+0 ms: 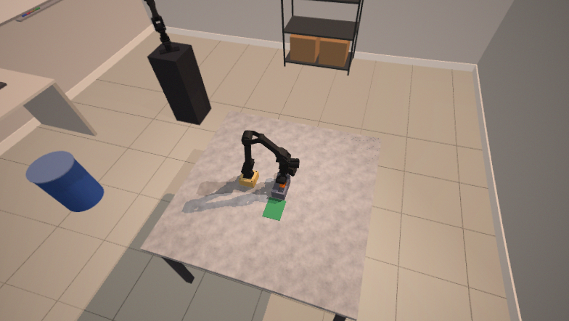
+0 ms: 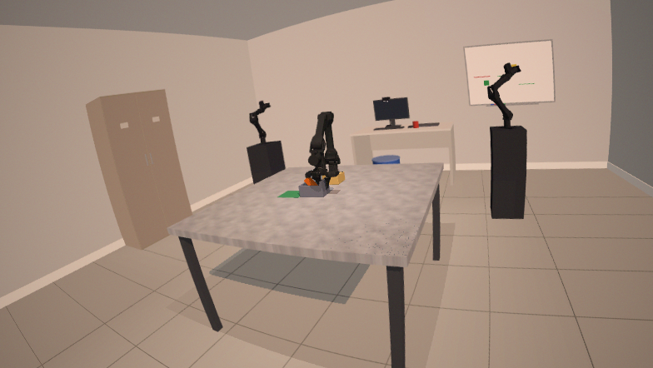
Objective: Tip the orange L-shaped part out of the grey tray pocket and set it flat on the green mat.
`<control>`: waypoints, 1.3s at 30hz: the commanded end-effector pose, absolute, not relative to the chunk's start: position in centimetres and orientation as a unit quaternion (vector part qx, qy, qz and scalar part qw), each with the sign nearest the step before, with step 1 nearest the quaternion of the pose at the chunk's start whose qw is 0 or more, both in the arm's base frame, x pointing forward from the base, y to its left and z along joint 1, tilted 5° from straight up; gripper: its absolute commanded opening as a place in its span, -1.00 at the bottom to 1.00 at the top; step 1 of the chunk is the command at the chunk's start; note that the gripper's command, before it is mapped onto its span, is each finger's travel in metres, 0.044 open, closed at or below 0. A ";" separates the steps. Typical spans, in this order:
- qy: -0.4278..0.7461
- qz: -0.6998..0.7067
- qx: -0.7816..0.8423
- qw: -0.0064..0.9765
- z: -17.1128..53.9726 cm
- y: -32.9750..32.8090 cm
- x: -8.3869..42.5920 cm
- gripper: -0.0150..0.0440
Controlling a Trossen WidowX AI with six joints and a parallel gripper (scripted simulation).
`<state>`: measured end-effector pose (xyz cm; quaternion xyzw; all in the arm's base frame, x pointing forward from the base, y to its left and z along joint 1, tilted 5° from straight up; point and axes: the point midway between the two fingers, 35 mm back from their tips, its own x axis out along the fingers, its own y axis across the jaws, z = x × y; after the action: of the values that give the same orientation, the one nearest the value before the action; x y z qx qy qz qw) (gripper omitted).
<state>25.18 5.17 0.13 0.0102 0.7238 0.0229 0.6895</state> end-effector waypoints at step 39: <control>0.718 0.021 0.014 0.695 10.8 4.9 26.0 0.12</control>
<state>25.93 4.84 10.73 0.0135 0.7193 0.0208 0.6943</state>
